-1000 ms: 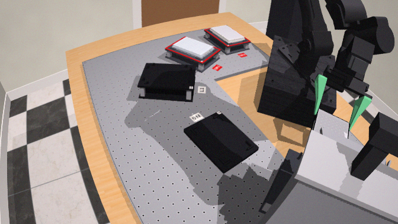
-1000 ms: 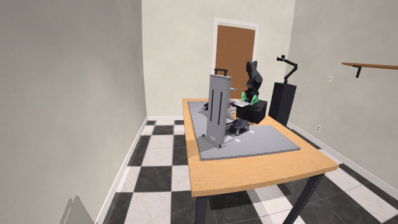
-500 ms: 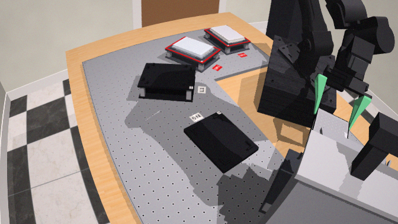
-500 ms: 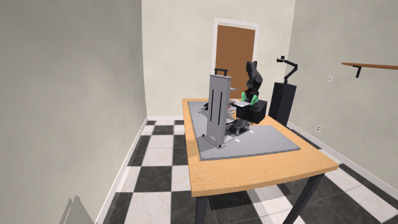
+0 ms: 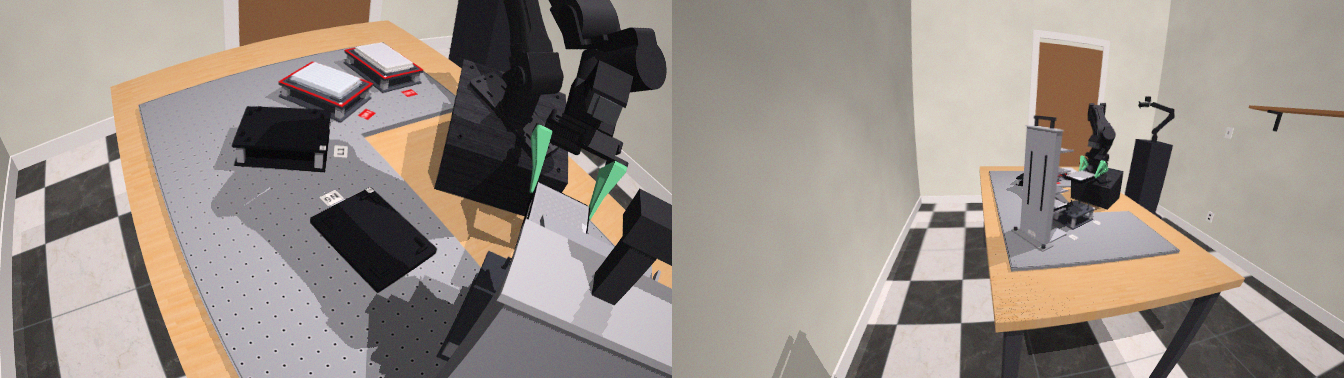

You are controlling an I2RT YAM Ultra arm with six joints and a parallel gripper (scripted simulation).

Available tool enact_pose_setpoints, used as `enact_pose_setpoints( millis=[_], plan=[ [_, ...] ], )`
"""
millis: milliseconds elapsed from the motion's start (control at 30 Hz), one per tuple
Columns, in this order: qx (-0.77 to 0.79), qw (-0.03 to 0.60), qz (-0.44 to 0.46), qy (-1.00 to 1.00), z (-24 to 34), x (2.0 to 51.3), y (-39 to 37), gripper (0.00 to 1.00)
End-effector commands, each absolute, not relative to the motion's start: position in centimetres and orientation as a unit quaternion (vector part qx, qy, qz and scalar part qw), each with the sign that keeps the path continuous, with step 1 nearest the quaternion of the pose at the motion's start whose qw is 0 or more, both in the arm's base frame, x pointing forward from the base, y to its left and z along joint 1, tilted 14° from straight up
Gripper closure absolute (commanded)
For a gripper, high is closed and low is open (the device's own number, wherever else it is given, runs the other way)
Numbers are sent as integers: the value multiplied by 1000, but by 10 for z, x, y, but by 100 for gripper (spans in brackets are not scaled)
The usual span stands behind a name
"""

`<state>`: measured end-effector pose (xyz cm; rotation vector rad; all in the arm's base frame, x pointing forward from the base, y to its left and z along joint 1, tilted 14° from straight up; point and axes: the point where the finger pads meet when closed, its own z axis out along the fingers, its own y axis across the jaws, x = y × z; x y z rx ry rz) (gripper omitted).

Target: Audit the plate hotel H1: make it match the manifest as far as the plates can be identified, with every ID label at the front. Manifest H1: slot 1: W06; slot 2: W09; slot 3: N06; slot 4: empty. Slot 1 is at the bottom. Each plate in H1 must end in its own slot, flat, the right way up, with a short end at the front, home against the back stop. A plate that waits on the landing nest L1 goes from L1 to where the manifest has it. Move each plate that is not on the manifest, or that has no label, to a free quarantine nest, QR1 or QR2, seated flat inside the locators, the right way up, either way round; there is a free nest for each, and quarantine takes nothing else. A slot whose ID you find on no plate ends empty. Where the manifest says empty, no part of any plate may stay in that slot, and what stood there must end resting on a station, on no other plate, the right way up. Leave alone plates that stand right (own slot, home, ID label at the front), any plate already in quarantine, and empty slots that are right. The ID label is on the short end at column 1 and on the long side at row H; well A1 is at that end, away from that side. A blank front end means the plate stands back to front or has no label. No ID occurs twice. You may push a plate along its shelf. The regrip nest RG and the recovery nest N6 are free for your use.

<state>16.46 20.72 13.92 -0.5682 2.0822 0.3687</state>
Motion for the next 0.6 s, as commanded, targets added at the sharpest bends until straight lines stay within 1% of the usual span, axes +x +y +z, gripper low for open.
enact_pose_setpoints(
  millis=[0,133,167,233,567],
  plan=[
    [-222,468,154,841,147,167,208,14],
    [-216,475,154,839,155,173,212,14],
    [-209,483,165,834,163,174,211,14],
    [-219,472,158,839,155,175,215,14],
    [-219,472,158,839,159,183,220,14]
  ],
)
